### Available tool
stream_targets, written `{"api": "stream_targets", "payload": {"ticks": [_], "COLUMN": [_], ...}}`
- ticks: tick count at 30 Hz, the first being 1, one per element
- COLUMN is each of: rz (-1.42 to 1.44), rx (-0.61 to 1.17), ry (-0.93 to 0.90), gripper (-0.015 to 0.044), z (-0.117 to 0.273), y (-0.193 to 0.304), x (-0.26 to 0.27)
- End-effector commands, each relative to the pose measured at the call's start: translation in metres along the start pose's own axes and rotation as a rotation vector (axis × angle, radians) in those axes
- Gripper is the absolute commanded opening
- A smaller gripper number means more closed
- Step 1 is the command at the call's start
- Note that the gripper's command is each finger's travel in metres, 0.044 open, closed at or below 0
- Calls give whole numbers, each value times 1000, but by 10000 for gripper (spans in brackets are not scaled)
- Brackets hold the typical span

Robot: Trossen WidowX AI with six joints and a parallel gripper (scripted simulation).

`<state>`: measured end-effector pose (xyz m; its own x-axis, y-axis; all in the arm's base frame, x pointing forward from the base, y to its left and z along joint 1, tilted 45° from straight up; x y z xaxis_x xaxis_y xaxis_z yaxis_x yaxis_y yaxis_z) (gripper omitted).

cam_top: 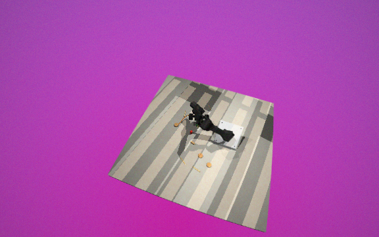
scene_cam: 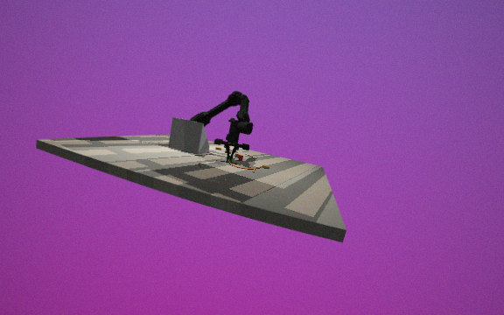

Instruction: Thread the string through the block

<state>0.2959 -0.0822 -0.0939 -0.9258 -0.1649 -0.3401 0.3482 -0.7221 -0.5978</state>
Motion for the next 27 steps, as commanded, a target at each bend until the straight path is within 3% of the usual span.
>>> {"api": "stream_targets", "payload": {"ticks": [1, 3, 7, 13, 21, 27], "rz": [-1, -1, -1, 0, -23, -529], "rx": [0, 0, 0, 3, 12, 4], "ry": [0, 0, 0, -2, 11, 11], "gripper": [79, 121, 121, 121, 121, 121], "z": [0, 0, 2, 78, 77, 77], "y": [0, 0, 1, 3, 5, -4], "x": [0, 0, 0, 0, -1, -3]}}
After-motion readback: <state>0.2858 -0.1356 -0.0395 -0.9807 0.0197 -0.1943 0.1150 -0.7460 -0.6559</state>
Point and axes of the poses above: the point midway between the two fingers, 35 mm back from their tips, its own z axis back along the fingers, its own x axis across the jaws, y = z × x, the point moved 1 cm from there along z, back along the fingers, and after that the axes turned 11 degrees about z, right-handed, at the moved point
